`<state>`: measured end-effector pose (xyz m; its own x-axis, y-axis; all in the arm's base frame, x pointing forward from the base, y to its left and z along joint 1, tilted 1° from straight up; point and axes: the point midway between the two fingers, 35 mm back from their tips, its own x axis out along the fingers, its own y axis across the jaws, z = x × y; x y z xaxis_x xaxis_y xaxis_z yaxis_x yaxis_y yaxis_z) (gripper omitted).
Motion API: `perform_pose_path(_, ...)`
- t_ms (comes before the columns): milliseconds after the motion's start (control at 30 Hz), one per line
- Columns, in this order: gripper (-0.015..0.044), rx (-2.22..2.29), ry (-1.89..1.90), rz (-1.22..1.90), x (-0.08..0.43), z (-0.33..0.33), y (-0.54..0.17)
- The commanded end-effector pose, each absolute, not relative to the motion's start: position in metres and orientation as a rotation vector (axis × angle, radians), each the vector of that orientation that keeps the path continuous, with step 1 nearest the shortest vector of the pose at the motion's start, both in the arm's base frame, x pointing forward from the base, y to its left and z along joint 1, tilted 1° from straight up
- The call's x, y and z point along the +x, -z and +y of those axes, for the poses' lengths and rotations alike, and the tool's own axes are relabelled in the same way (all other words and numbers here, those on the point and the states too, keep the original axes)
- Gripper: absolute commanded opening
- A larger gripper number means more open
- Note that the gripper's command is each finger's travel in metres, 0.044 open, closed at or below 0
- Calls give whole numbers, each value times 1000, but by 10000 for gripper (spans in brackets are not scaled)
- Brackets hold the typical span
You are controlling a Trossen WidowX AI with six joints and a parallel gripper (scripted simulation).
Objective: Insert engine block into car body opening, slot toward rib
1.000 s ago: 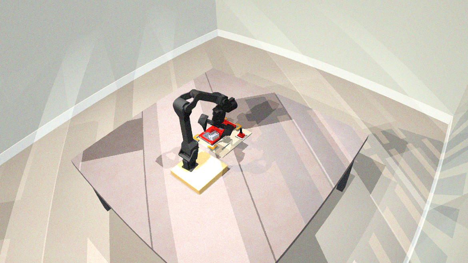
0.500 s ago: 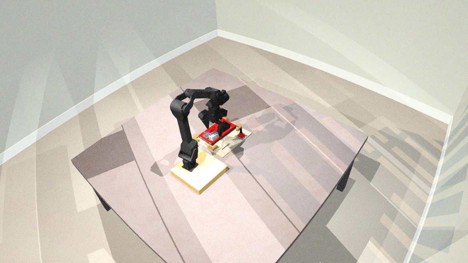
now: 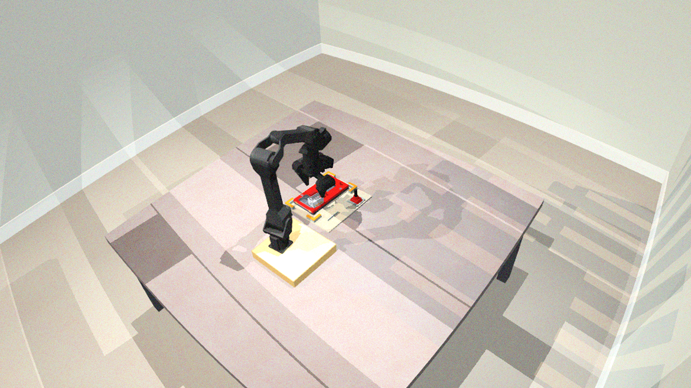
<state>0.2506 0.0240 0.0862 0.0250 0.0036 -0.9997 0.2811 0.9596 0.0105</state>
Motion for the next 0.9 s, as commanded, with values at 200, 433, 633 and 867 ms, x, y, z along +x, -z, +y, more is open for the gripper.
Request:
perform_pose_path(200,440,231,226,1544,250,24,-69)
perform_pose_path(433,440,231,226,1545,251,24,-57)
perform_pose_path(633,440,231,226,1545,251,24,-48)
perform_pose_path(867,335,231,226,1545,250,24,-46)
